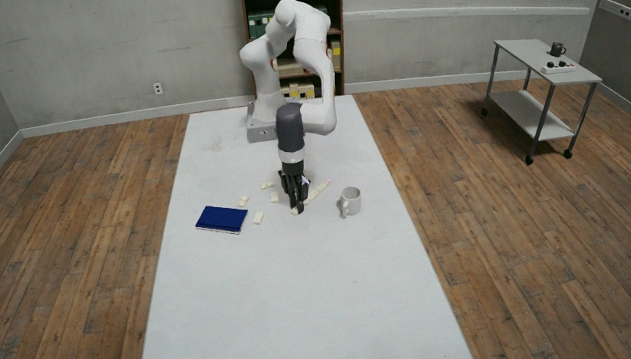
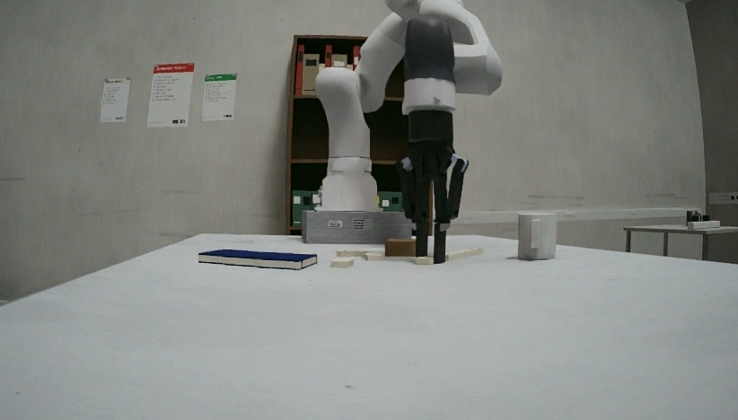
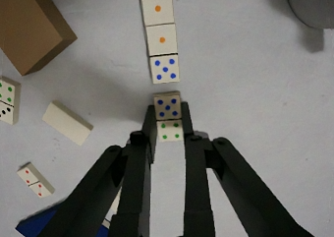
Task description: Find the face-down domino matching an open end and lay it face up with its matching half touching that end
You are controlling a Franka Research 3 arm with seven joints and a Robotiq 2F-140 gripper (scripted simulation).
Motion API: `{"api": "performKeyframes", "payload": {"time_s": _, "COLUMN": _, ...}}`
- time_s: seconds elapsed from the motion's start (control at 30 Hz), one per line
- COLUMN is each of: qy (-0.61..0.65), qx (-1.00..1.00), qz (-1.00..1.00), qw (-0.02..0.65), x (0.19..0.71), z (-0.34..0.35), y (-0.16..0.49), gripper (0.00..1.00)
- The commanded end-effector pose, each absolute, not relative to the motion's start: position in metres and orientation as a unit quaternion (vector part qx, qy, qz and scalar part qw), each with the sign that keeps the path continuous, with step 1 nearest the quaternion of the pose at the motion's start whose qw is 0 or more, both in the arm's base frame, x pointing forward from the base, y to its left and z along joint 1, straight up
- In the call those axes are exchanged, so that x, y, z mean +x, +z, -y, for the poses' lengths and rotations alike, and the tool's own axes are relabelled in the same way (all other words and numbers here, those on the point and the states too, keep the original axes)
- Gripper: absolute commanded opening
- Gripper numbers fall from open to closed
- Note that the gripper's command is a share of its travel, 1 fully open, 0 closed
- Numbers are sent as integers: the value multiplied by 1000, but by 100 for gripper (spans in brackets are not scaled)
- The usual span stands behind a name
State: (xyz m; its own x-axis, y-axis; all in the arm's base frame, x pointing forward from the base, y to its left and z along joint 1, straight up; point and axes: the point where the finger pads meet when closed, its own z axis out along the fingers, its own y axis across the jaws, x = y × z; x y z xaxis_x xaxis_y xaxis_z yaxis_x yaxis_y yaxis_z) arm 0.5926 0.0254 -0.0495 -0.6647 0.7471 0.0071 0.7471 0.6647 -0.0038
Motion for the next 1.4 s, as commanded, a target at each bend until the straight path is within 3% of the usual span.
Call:
{"api": "performKeyframes", "payload": {"time_s": 0.0, "qy": -1, "qx": -407, "qz": 913, "qw": 3, "x": 594, "z": -26, "y": -49, "gripper": 23}}
{"api": "performKeyframes", "payload": {"time_s": 1.37, "qy": -1, "qx": -407, "qz": 913, "qw": 3, "x": 587, "z": -36, "y": -49, "gripper": 23}}
